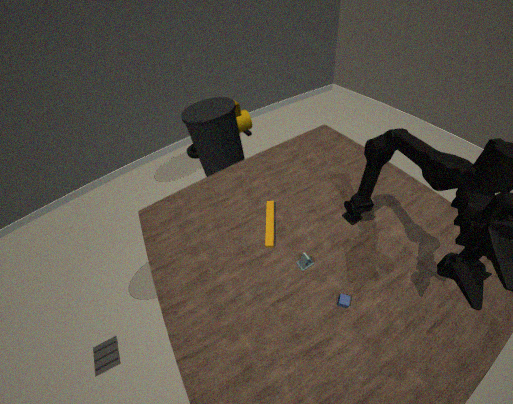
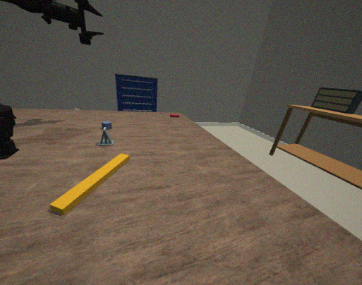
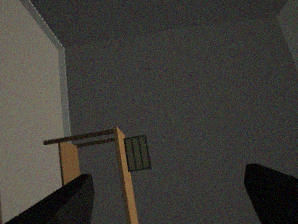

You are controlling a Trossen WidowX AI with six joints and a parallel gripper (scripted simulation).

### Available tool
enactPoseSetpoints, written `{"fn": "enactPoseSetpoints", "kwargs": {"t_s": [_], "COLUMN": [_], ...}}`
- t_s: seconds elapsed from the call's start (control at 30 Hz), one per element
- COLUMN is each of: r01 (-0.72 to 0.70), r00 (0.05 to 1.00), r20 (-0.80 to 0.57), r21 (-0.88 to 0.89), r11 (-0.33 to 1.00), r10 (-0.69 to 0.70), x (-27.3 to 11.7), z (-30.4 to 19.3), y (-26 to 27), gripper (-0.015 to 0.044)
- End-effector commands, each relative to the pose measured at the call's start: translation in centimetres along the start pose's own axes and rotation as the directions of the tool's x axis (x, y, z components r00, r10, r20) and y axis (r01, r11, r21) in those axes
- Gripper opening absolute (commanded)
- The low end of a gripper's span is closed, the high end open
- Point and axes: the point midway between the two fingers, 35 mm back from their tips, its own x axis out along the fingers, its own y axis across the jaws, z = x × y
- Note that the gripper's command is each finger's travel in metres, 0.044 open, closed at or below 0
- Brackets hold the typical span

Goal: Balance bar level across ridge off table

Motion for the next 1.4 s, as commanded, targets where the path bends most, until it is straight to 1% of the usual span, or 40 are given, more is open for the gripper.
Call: {"fn": "enactPoseSetpoints", "kwargs": {"t_s": [0.0,0.3,0.67,1.0,1.37], "r01": [-0.044,-0.131,-0.244,-0.365,-0.48], "r00": [0.998,0.98,0.937,0.867,0.762], "r20": [-0.046,-0.159,-0.267,-0.374,-0.48], "r21": [-0.034,-0.079,-0.031,-0.024,0.031], "r11": [0.998,0.988,0.969,0.931,0.877], "r10": [0.043,0.118,0.227,0.33,0.434], "x": [1.5,3.8,5.0,5.6,4.8], "z": [-2.1,-7.4,-13.4,-19.7,-27.0], "y": [1.5,3.8,6.9,9.8,12.6], "gripper": [0.0315,0.0315,0.0315,0.0315,0.0315]}}
